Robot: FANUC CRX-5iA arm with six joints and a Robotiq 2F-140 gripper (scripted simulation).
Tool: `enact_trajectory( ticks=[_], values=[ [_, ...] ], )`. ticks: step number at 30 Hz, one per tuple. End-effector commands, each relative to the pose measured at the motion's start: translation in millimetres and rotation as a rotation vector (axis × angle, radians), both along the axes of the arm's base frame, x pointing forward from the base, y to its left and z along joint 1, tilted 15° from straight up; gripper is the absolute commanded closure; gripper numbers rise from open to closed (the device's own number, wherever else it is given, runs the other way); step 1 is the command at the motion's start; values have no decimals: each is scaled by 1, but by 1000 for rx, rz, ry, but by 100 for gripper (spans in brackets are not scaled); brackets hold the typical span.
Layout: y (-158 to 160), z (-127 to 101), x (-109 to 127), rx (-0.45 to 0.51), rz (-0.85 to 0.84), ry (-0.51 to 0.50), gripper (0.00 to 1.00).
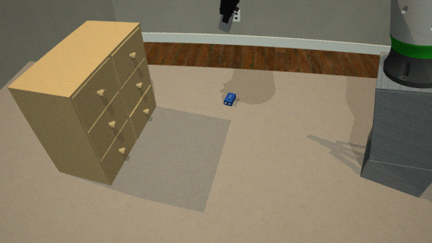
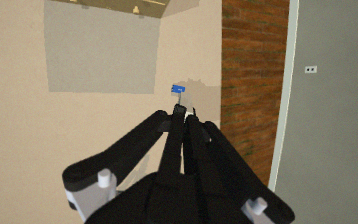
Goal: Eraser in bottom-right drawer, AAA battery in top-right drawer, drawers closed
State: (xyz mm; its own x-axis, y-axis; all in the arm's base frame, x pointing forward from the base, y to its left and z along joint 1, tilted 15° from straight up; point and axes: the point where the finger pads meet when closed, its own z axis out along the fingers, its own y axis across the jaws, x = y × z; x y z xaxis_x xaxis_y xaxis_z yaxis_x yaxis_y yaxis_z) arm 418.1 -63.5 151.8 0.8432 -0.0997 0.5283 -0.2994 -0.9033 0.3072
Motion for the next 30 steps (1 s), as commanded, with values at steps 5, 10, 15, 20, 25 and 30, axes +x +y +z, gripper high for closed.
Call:
enact_trajectory(
  ticks=[5,10,15,20,25,30],
  values=[
    [54,39,-14,261,171,253,100],
    [56,41,-14,299,199,282,100],
    [56,41,-14,299,199,282,100],
    [56,41,-14,299,199,282,0],
    [56,41,-14,299,199,282,0],
    [56,41,-14,299,199,282,0]
  ],
)
